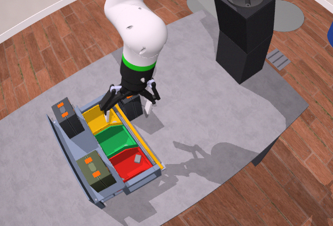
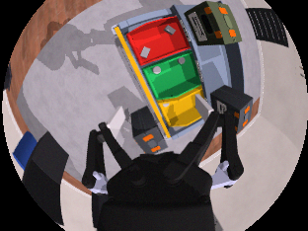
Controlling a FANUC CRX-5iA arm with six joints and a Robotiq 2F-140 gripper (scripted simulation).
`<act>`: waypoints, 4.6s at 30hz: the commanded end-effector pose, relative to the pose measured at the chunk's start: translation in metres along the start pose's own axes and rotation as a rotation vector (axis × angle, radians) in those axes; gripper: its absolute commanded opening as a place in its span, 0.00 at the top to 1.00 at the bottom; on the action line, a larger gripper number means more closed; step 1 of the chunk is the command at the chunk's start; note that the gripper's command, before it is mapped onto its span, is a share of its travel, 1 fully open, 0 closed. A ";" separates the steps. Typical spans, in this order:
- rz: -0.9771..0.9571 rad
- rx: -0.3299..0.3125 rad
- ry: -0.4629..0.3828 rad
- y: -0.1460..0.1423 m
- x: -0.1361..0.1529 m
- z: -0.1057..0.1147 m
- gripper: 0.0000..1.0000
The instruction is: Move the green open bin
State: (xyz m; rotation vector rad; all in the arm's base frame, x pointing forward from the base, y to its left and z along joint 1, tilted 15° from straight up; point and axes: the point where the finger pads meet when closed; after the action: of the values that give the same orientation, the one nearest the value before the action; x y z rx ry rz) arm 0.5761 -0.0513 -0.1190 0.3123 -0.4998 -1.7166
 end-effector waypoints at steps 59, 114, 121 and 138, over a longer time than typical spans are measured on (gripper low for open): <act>0.221 -0.244 0.109 -0.001 -0.006 0.006 0.72; 0.221 -0.244 0.109 -0.020 -0.014 -0.066 0.72; 0.221 -0.244 0.109 -0.019 -0.013 -0.065 0.72; 0.221 -0.244 0.109 -0.018 -0.013 -0.060 0.72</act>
State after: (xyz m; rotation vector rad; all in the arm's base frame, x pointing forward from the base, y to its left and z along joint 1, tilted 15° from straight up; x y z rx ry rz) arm 0.5915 -0.0455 -0.1817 0.1662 -0.2321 -1.5168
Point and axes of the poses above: the point where the finger pads meet when closed, its own z axis back along the fingers, its own y axis across the jaws, x = y × z, and after that the axes turned 10 degrees about z, right-handed
